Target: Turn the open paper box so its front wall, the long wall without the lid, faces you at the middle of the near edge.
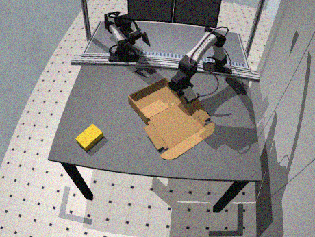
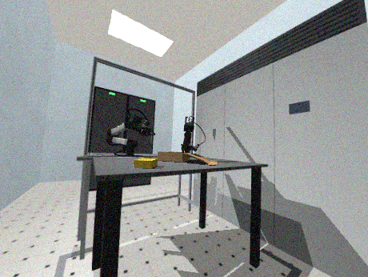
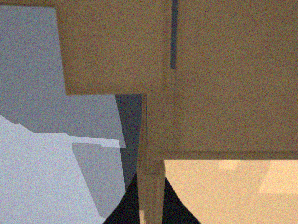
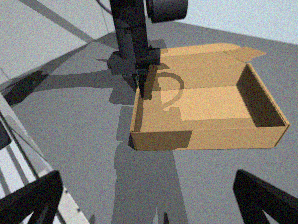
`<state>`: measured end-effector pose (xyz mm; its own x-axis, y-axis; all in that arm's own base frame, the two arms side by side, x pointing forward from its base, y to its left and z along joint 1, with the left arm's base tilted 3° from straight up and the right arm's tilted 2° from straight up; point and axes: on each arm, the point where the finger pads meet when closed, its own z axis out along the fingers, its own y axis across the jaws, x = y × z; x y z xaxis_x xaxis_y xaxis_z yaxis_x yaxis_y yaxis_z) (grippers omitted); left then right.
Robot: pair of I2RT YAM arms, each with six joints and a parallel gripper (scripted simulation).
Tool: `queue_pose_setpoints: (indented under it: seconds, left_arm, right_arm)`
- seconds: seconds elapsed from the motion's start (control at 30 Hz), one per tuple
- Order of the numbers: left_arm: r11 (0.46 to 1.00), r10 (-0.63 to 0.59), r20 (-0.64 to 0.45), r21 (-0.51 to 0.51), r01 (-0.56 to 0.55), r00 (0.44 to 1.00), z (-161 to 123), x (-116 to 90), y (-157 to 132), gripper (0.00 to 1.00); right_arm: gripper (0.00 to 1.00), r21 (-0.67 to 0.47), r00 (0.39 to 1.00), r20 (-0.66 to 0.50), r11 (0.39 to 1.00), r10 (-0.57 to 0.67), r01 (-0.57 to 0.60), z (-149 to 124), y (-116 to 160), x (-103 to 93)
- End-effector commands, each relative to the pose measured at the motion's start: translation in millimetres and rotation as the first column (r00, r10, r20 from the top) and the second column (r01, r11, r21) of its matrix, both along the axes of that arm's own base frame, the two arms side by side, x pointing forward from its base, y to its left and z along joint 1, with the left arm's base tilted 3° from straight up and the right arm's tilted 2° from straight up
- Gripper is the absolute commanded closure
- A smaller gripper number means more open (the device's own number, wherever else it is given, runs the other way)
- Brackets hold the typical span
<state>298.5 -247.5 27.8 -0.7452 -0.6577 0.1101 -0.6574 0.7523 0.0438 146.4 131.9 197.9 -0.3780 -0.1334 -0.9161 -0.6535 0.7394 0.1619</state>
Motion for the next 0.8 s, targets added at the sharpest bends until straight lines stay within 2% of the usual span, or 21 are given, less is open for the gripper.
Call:
queue_pose_setpoints:
  seconds: [0.0,0.77]
  left_arm:
    - [0.998,-0.057,0.004,0.008,0.057,0.998,-1.0,3.7,0.1,1.00]
    - [0.972,-0.237,-0.004,0.007,0.237,0.972,-0.7,2.9,5.9,1.00]
  right_arm:
    - [0.00,0.004,1.000,0.009,1.000,0.003,-0.003,3.0,0.2,-0.3]
    - [0.00,0.004,1.000,0.009,1.000,0.003,-0.003,3.0,0.2,-0.3]
